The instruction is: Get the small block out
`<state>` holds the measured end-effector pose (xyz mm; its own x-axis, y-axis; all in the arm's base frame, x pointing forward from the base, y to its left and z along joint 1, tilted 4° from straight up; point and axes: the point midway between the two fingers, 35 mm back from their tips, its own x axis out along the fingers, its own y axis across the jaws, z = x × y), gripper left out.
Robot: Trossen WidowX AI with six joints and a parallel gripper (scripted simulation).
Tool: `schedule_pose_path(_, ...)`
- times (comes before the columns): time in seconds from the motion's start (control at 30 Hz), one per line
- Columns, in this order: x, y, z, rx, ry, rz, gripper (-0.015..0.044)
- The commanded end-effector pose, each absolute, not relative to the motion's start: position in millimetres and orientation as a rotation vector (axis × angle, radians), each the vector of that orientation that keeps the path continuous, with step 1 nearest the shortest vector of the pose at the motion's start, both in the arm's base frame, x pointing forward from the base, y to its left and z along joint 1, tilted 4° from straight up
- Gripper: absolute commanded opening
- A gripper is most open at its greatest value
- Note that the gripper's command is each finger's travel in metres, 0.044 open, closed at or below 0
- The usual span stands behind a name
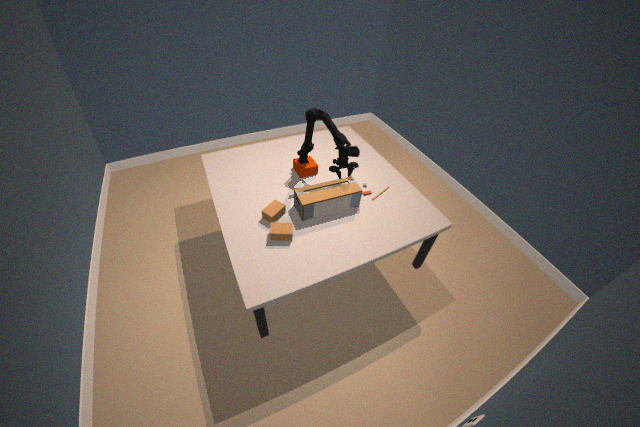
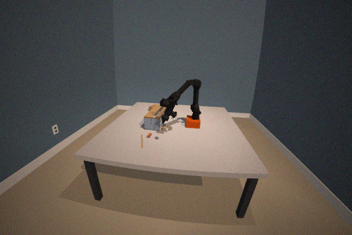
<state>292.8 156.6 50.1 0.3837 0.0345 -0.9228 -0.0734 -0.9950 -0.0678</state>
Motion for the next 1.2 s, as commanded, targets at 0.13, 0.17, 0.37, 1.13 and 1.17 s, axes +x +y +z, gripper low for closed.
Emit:
schedule_pose_path(0.13, 293, 157, 35, -2.537, 0.038, 1.674, 0.0285)
schedule_pose_path(0.17, 293, 157, 34, -2.537, 0.038, 1.674, 0.0285)
schedule_pose_path(0.37, 293, 158, 25, -2.536, 0.038, 1.674, 0.0285)
schedule_pose_path(1.13, 291, 159, -12, -2.536, 0.038, 1.674, 0.0285)
schedule_pose_path(1.17, 291, 159, -14, -2.536, 0.038, 1.674, 0.0285)
